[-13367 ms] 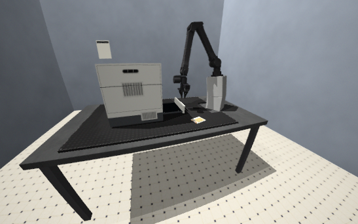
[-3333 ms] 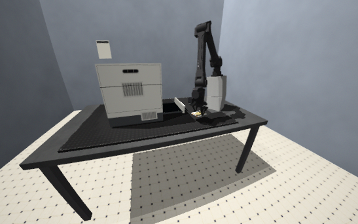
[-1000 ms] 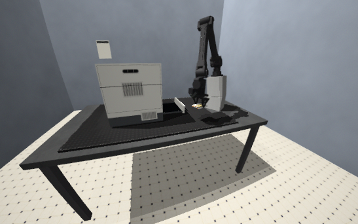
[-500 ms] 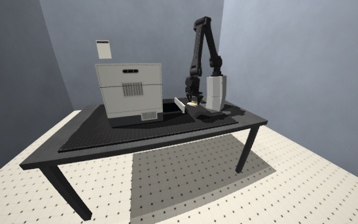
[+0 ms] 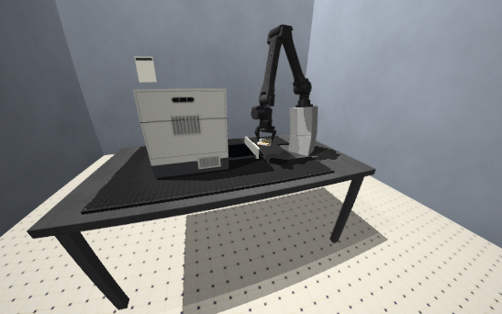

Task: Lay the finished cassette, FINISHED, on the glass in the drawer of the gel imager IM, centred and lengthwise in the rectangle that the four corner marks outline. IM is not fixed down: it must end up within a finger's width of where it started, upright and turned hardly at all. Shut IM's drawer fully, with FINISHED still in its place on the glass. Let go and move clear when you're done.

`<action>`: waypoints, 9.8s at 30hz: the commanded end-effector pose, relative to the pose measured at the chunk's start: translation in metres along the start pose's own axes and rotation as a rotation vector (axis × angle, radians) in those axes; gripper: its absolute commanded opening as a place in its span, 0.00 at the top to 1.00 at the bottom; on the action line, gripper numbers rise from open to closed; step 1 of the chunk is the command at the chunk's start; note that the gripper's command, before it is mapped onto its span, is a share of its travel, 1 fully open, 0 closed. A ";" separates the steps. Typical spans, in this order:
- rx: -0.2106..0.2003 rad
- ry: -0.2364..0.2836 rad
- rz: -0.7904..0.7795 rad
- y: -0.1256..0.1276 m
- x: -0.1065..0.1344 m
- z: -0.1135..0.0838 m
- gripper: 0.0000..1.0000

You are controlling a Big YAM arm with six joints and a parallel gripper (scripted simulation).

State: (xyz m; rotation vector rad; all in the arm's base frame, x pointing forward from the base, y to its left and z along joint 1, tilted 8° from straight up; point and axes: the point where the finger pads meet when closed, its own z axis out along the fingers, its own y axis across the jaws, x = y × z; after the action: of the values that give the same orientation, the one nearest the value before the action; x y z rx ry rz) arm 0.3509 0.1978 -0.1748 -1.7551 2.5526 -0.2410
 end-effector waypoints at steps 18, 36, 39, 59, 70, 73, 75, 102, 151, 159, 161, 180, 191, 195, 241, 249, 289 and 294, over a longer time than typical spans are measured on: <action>0.008 -0.017 -0.553 -0.084 0.053 -0.003 0.20; 0.014 -0.015 -0.553 -0.144 0.100 -0.004 0.20; 0.007 -0.016 -0.579 -0.131 0.094 -0.003 0.20; -0.003 -0.009 -0.557 -0.141 0.096 0.008 0.20; -0.008 -0.008 -0.556 -0.152 0.092 0.016 0.20; -0.009 -0.007 -0.555 -0.155 0.091 0.018 0.20; -0.009 -0.007 -0.555 -0.155 0.091 0.018 0.20; -0.001 -0.010 -0.554 -0.180 0.075 0.033 0.20; 0.006 -0.012 -0.554 -0.204 0.059 0.080 0.20; 0.009 -0.012 -0.555 -0.203 0.056 0.074 0.20; 0.009 -0.012 -0.555 -0.203 0.056 0.074 0.20; 0.009 -0.012 -0.543 -0.206 0.058 0.086 0.20; 0.006 -0.012 -0.546 -0.205 0.059 0.090 0.20; 0.015 -0.014 -0.545 -0.209 0.058 0.084 0.20; 0.009 -0.012 -0.549 -0.206 0.059 0.104 0.20; 0.009 -0.011 -0.553 -0.202 0.056 0.096 0.20; 0.034 -0.019 -0.554 -0.203 0.060 0.093 0.08; 0.059 -0.026 -0.552 -0.208 0.058 0.088 0.08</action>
State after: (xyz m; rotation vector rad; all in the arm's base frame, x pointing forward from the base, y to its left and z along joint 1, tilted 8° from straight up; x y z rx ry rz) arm 0.5229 0.0642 -0.2390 -2.4002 1.9824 -0.2667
